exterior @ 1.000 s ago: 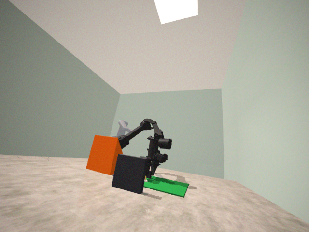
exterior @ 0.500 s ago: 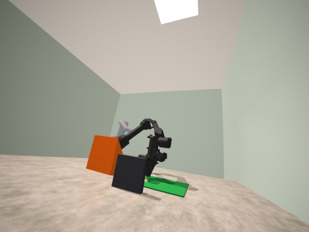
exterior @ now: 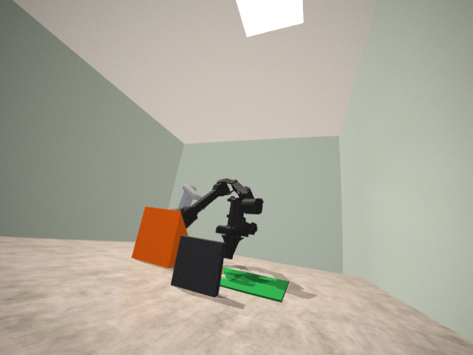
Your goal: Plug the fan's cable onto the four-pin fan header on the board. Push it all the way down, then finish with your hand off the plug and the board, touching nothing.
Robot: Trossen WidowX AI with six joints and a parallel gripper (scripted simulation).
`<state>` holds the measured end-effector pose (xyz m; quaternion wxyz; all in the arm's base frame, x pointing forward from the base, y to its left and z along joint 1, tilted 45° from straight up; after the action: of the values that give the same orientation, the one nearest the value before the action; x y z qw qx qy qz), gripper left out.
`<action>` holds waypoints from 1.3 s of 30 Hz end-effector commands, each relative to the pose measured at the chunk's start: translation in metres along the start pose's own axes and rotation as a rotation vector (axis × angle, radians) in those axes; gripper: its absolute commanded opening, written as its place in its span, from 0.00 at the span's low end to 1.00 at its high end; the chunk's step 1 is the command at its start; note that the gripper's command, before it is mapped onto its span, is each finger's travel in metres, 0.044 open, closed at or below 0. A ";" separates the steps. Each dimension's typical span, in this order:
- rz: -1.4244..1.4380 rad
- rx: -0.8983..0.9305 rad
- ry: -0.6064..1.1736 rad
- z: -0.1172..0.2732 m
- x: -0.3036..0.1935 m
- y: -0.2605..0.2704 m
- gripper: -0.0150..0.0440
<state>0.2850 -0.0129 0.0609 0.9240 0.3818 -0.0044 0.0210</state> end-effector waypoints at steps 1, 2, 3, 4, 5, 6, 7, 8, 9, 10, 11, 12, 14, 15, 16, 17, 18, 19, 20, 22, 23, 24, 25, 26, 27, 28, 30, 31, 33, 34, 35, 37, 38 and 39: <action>0.135 -0.005 -0.001 0.001 0.002 -0.005 0.25; 0.170 -0.005 -0.001 0.001 0.002 -0.006 0.25; 0.205 -0.005 -0.001 0.001 0.003 -0.007 0.25; 0.240 -0.005 -0.001 0.001 0.003 -0.008 0.25; 0.274 -0.006 -0.001 0.001 0.003 -0.009 0.25; 0.309 -0.006 0.000 0.001 0.003 -0.010 0.25; 0.344 -0.006 0.000 0.001 0.003 -0.011 0.25; 0.379 -0.006 0.000 0.001 0.003 -0.012 0.25; 0.413 -0.006 0.000 0.001 0.003 -0.013 0.25; 0.448 -0.006 0.000 0.001 0.004 -0.015 0.25; 0.483 -0.007 0.000 0.001 0.004 -0.016 0.25; 0.518 -0.007 0.000 0.001 0.004 -0.017 0.25; 0.587 -0.007 0.001 0.002 0.004 -0.019 0.25; 0.622 -0.007 0.001 0.002 0.004 -0.020 0.25; 0.657 -0.007 0.001 0.002 0.004 -0.021 0.25; 0.691 -0.007 0.001 0.002 0.004 -0.022 0.25; 0.726 -0.007 0.001 0.002 0.005 -0.023 0.25; 0.761 -0.008 0.001 0.002 0.005 -0.024 0.25; 0.796 -0.008 0.001 0.002 0.005 -0.026 0.25; 0.865 -0.008 0.002 0.002 0.005 -0.028 0.25; 0.900 -0.008 0.002 0.002 0.005 -0.029 0.25; 0.935 -0.008 0.002 0.002 0.005 -0.030 0.25; 0.970 -0.008 0.002 0.002 0.005 -0.031 0.25; 1.004 -0.008 0.002 0.002 0.005 -0.032 0.25; 1.039 -0.008 0.003 0.002 0.005 -0.033 0.25; 1.074 -0.008 0.003 0.002 0.005 -0.035 0.25; 1.143 -0.008 0.003 0.002 0.005 -0.037 0.25; 1.178 -0.008 0.003 0.002 0.006 -0.038 0.25; 1.248 -0.008 0.004 0.002 0.006 -0.040 0.25; 1.283 -0.008 0.004 0.002 0.006 -0.041 0.25; 1.317 -0.008 0.004 0.002 0.006 -0.042 0.25; 1.387 -0.008 0.004 0.002 0.006 -0.045 0.25; 1.422 -0.008 0.005 0.002 0.006 -0.046 0.25; 1.457 -0.008 0.005 0.002 0.006 -0.047 0.25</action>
<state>0.2904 -0.0432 0.0314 0.7104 0.2957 -0.2397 0.5920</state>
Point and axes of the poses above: the point midway between the two fingers, 35 mm back from their tips, its own z axis back along the fingers, its own y axis across the jaws, x = y × z, the point moved 6 cm from there along z, back along the fingers, and after that the axes turned 4 degrees about z, right-handed, at the moved point
